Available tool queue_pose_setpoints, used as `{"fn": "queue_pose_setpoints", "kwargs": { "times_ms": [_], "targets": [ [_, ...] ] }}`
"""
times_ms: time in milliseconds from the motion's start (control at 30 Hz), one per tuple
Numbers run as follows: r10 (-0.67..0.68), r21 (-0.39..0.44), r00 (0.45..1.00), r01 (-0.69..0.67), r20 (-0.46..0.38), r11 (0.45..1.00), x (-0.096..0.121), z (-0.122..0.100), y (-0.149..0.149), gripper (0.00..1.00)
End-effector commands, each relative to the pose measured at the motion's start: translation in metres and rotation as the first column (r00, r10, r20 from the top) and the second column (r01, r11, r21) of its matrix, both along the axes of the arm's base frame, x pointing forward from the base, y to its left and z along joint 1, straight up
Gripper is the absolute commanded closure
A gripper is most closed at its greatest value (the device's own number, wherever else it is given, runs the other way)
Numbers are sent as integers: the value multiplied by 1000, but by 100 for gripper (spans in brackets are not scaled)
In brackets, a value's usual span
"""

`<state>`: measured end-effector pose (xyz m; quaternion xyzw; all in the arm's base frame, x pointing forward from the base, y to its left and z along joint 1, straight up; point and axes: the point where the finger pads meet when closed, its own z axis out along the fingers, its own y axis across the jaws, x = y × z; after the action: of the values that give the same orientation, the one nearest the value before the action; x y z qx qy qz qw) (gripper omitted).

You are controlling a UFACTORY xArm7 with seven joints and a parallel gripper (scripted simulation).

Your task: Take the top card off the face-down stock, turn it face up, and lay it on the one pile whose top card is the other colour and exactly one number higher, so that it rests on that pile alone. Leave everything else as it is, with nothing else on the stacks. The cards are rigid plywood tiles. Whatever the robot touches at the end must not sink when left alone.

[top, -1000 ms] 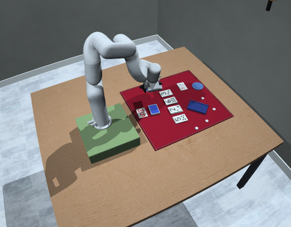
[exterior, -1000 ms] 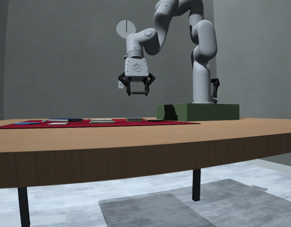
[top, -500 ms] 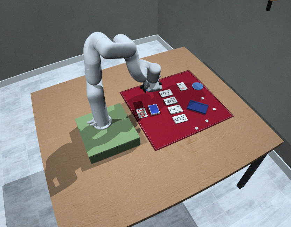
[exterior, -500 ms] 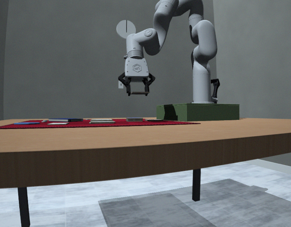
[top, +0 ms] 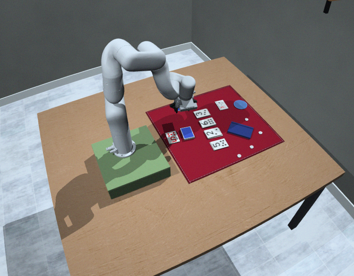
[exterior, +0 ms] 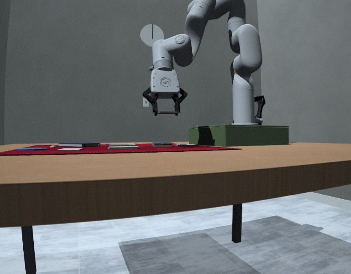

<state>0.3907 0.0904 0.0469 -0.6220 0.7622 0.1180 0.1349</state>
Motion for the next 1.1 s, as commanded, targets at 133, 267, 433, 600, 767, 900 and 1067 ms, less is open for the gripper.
{"fn": "queue_pose_setpoints", "kwargs": {
  "times_ms": [133,267,433,600,767,900,1067],
  "targets": [
    [0,-56,1000,0,-6,998,2,2,1,26],
    [0,-74,1000,-1,-10,997,2,2,1,26],
    [-1,-127,1000,-2,-20,992,2,2,2,26],
    [-2,-190,999,-4,-32,982,2,2,4,26],
    [-4,-234,999,-5,-38,972,2,2,4,26],
    [-7,-300,999,-9,-52,954,2,2,6,26],
    [-13,-399,998,-15,-69,917,3,2,7,26]
  ]
}}
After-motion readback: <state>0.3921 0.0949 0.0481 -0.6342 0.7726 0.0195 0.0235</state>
